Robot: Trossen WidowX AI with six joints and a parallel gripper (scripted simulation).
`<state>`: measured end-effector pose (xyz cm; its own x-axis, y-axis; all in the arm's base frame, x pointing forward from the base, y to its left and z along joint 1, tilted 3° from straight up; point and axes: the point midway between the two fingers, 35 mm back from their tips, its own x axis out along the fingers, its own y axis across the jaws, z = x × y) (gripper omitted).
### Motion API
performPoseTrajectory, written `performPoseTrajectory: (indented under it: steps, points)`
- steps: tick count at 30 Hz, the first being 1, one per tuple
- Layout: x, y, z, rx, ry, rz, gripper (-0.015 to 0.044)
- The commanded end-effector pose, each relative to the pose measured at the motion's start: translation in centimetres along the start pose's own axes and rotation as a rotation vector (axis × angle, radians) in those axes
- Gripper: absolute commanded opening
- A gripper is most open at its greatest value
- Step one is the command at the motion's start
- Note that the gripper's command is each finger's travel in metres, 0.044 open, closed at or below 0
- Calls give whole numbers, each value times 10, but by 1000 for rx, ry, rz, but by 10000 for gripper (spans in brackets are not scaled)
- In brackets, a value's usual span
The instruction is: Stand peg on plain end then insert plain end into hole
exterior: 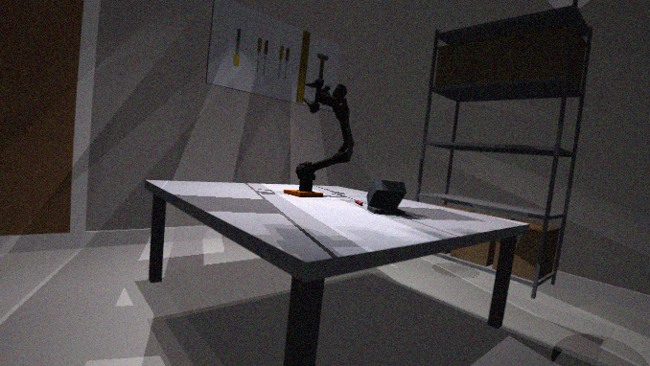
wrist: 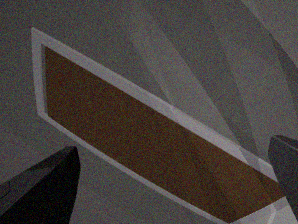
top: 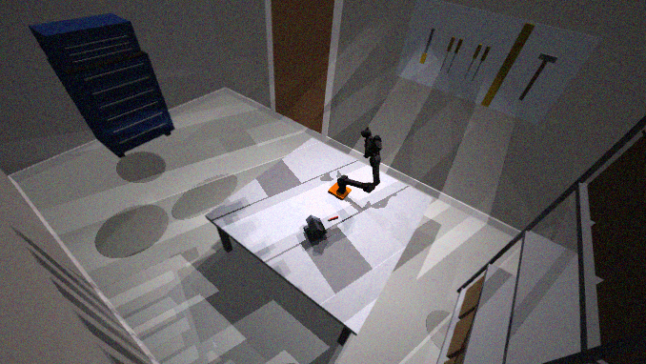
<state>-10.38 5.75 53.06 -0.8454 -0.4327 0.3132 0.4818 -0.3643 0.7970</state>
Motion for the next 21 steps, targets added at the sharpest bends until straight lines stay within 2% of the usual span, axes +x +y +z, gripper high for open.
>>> performPoseTrajectory:
  steps: [1,2,21]
  points:
    - [1,0,-1,-4,3,1,426]
    - [2,1,-3,-16,13,4,440]
    - [44,39,-102,-467,351,201,440]
